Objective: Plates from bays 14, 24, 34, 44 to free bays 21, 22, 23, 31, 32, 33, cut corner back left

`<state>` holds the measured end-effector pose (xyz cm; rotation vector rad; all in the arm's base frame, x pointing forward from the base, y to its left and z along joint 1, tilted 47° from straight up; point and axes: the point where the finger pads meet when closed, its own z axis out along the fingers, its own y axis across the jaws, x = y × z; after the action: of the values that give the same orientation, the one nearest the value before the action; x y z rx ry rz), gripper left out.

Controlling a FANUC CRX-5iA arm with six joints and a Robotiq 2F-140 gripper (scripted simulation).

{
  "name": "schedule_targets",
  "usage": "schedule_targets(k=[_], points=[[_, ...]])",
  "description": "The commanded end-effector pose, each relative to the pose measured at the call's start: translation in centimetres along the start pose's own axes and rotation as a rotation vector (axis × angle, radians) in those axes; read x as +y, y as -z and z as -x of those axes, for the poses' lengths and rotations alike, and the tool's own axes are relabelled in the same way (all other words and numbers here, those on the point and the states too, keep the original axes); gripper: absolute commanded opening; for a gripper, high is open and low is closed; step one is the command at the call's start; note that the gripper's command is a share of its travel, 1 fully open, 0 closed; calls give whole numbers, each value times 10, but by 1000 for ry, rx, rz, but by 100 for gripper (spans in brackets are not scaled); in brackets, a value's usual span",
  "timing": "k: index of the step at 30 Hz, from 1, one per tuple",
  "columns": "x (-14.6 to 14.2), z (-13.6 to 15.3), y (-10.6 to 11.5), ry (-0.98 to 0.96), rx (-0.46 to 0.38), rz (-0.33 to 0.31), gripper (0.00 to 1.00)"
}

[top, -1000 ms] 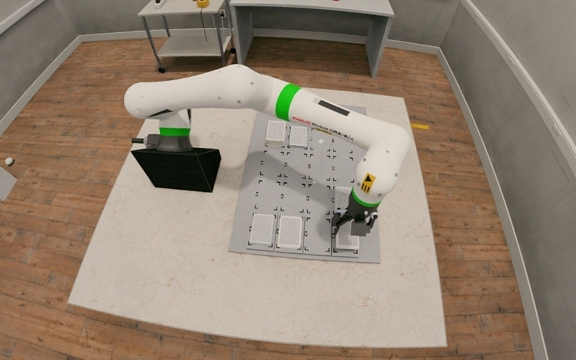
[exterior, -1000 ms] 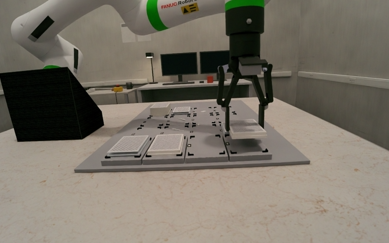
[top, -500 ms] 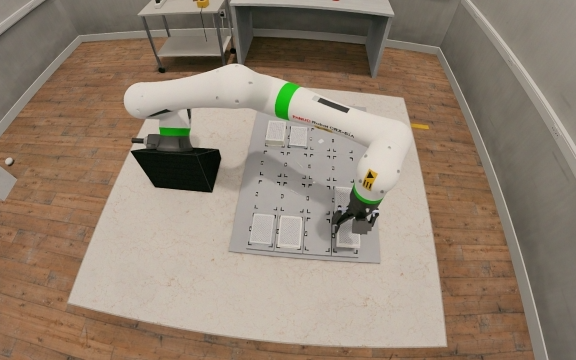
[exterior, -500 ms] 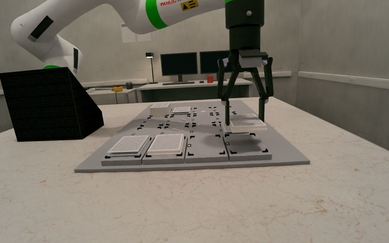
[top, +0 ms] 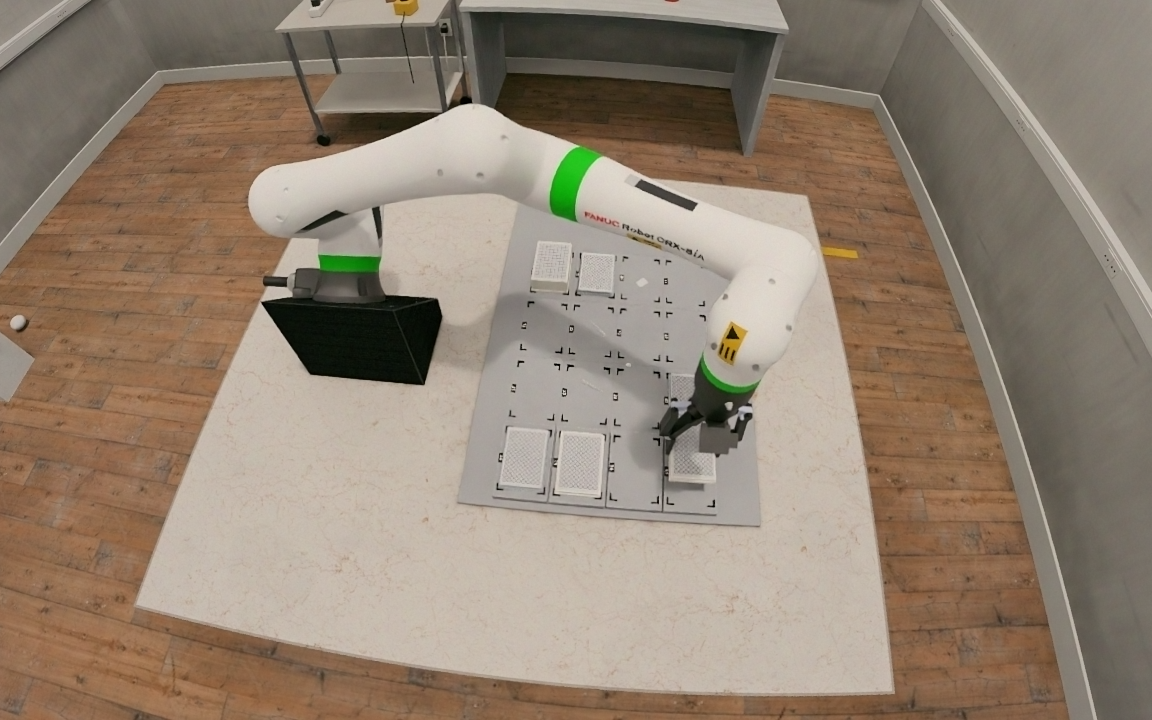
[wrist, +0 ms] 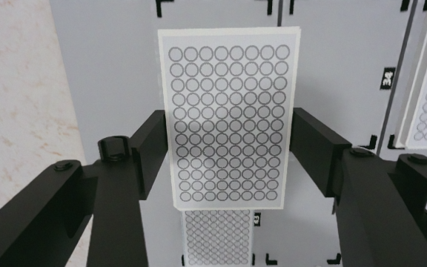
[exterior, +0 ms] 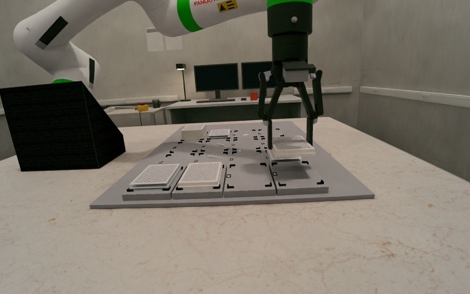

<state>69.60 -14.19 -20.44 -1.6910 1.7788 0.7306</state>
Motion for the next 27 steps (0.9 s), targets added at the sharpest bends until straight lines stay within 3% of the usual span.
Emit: schedule_targets(k=[1,27], points=[[1,5,2,0,3,-5,10],[21,66,2,0,3,-5,10]])
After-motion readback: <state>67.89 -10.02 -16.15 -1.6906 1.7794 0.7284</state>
